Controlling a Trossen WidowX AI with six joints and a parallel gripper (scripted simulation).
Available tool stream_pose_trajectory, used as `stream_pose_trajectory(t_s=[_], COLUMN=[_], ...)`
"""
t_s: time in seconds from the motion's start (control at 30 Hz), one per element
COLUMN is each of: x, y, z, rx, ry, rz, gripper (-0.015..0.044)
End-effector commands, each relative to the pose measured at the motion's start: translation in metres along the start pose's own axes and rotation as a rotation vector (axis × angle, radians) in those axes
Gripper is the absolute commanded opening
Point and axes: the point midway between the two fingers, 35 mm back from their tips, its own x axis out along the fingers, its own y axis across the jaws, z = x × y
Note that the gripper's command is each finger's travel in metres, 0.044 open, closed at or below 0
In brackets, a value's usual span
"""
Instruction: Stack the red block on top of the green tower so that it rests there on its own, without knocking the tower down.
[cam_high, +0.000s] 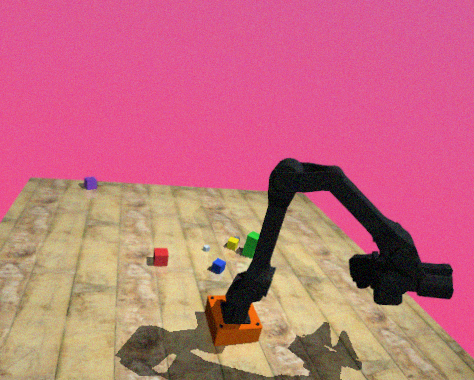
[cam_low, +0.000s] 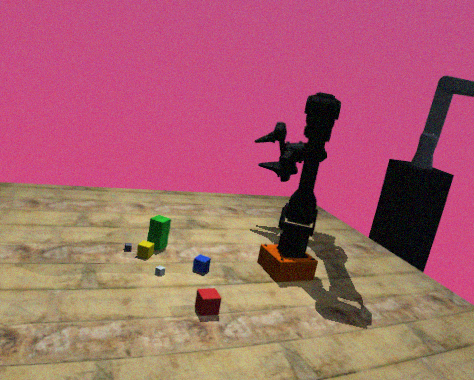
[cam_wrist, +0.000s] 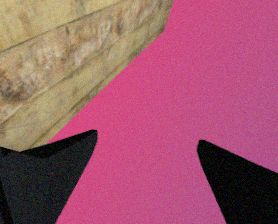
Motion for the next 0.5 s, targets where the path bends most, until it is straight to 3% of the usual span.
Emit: stream_pose_trajectory(t_s=[0.0, 0.47], x=[0.001, 0.066], y=[0.000, -0.018], z=[0.000, 0.046], rx=[-0.003, -0.319], ry=[-0.002, -0.260], rz=[0.000, 0.002], gripper=[0.0426, 0.0440])
